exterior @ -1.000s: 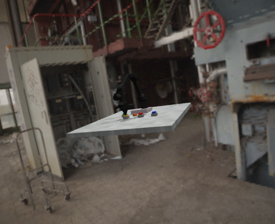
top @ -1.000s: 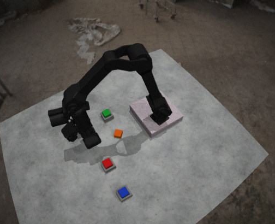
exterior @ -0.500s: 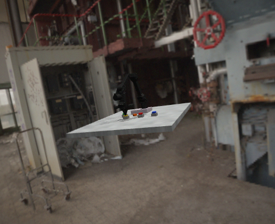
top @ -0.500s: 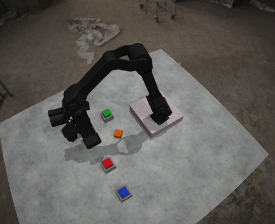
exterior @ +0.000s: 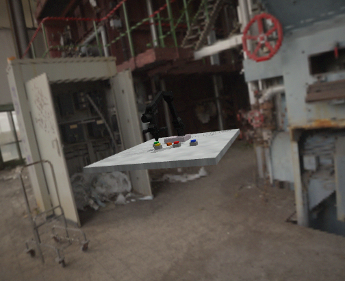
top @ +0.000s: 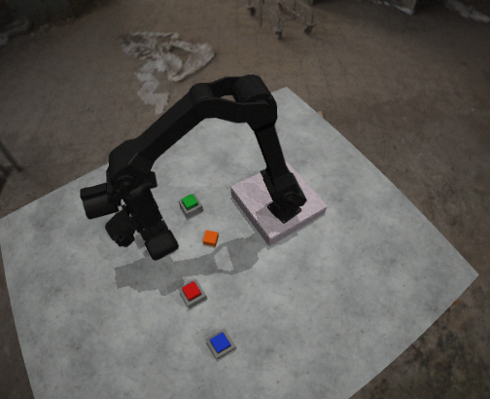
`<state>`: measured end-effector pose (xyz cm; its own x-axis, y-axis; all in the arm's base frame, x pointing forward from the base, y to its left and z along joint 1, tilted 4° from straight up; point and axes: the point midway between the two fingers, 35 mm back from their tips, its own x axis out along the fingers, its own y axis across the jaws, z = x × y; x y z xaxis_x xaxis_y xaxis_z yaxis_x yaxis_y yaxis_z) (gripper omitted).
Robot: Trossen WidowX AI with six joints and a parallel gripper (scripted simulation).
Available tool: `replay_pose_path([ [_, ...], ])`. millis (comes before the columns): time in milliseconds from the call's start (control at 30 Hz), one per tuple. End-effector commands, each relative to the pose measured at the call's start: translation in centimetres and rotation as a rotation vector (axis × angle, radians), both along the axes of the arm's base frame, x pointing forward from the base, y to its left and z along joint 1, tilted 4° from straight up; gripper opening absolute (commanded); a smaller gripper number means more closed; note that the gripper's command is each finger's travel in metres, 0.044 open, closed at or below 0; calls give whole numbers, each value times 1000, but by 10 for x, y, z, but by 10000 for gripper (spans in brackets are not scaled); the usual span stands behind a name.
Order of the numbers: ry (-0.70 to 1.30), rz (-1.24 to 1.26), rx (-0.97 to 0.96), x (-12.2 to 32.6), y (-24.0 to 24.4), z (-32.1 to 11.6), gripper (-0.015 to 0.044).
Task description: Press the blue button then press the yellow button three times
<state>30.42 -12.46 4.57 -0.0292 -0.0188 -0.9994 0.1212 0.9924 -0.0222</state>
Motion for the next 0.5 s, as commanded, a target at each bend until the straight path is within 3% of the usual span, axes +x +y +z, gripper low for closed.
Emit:
replay_pose_path([
  [0, 4, 1, 0, -1, 0, -7, 20],
  [467, 4, 1, 0, -2, 0, -28, 20],
])
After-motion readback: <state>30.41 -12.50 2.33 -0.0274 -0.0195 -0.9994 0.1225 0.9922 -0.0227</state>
